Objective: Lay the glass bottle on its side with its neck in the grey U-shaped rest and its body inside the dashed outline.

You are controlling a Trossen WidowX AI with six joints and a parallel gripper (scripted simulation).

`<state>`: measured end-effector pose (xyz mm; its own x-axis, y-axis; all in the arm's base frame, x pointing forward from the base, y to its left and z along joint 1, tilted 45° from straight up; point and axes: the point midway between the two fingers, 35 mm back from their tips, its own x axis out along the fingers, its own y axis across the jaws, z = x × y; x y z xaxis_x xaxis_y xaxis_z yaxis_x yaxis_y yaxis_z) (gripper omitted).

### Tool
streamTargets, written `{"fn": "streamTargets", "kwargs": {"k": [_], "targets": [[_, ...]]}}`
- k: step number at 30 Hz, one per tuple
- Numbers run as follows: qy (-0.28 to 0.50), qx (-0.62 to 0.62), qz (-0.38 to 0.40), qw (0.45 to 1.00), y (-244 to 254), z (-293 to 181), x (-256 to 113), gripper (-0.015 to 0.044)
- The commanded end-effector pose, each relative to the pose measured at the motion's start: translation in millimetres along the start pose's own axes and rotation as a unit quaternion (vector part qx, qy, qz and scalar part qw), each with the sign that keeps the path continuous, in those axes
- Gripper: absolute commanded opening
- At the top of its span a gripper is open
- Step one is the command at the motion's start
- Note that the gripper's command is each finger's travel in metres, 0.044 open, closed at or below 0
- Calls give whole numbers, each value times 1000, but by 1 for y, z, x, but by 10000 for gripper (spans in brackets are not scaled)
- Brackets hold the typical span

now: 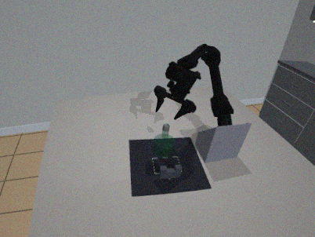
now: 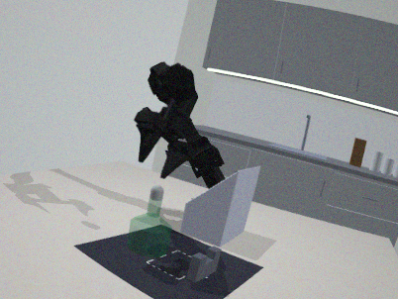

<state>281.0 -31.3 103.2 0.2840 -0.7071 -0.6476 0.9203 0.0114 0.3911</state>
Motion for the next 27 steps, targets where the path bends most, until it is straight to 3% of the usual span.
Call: {"fn": "streamTargets", "kwargs": {"k": [1, 10, 27], "targets": [[-26, -18, -17, 999, -1, 21, 2, 440], [-30, -10, -212, 977, -4, 24, 37, 440], [-29, -9, -217, 976, -4, 9, 39, 440]]}}
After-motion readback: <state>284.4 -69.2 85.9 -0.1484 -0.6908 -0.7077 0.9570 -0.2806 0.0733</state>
